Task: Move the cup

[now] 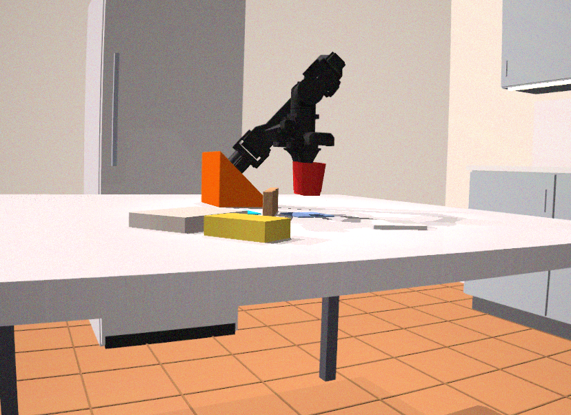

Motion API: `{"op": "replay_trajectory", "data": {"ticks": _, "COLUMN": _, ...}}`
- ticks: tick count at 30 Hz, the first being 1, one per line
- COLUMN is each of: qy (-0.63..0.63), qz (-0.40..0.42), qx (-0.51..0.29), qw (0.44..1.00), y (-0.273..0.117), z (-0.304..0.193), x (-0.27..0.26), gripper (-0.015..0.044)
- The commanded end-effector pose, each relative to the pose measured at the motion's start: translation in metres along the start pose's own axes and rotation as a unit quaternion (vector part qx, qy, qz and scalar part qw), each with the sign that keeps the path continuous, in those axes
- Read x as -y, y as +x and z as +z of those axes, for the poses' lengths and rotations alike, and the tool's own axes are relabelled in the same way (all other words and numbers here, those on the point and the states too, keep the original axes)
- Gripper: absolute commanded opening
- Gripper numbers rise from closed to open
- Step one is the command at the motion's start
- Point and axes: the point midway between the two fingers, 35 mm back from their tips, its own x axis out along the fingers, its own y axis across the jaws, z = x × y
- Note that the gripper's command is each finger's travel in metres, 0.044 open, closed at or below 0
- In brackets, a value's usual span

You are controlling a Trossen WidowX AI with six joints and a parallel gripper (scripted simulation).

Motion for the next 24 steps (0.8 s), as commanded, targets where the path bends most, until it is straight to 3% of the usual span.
{"op": "replay_trajectory", "data": {"ticks": 1, "qy": -0.002, "qz": 0.0, "qx": 0.001, "qw": 1.0, "y": -0.015, "z": 0.0, "x": -0.001, "gripper": 0.0}}
{"op": "replay_trajectory", "data": {"ticks": 9, "qy": -0.002, "qz": -0.001, "qx": 0.0, "qw": 1.0, "y": -0.035, "z": 0.0, "x": -0.001, "gripper": 0.0}}
{"op": "replay_trajectory", "data": {"ticks": 24, "qy": 0.0, "qz": 0.002, "qx": -0.001, "qw": 1.0, "y": -0.033, "z": 0.0, "x": -0.001, "gripper": 0.0}}
